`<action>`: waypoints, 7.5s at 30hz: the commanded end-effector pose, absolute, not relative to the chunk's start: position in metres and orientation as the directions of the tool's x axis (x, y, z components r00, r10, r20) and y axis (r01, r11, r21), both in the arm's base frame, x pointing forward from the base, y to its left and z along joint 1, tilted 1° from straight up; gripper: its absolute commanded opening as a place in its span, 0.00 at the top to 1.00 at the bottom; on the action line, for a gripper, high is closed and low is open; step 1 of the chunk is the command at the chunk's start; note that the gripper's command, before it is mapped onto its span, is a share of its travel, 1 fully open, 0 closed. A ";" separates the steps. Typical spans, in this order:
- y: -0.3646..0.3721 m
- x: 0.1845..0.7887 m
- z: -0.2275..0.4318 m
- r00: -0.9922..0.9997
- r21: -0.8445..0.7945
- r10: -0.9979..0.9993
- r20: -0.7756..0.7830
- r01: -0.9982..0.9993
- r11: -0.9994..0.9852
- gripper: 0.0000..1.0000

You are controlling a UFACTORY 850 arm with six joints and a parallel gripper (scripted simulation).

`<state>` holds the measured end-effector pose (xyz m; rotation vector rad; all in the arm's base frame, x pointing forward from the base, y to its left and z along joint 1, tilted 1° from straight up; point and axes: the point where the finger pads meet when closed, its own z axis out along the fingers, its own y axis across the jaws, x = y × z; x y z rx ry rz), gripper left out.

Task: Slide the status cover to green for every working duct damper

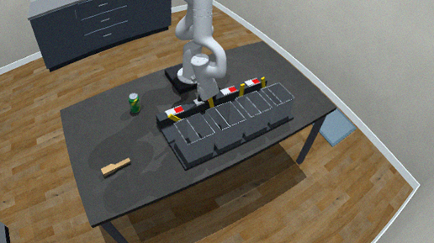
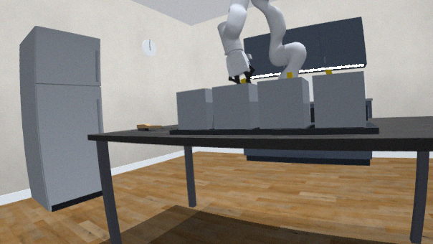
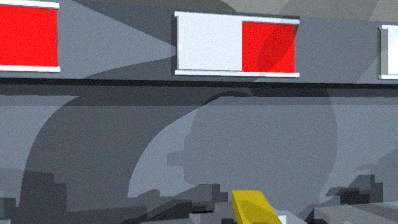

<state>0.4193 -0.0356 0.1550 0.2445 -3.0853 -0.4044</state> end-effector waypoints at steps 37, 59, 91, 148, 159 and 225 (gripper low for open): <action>-0.036 0.420 0.156 -0.988 0.257 -0.157 -0.002 -0.153 0.954 0.81; -0.037 0.420 0.155 -0.988 0.265 -0.157 -0.002 -0.152 0.952 0.81; -0.051 0.422 0.150 -0.988 0.407 -0.157 -0.002 -0.145 0.902 0.81; -0.072 0.426 0.137 -0.988 0.626 -0.157 -0.002 -0.124 0.770 0.81; -0.072 0.426 0.137 -0.988 0.626 -0.157 -0.002 -0.124 0.770 0.77; -0.116 0.437 0.200 -0.988 0.606 -0.157 -0.002 -0.127 0.786 0.61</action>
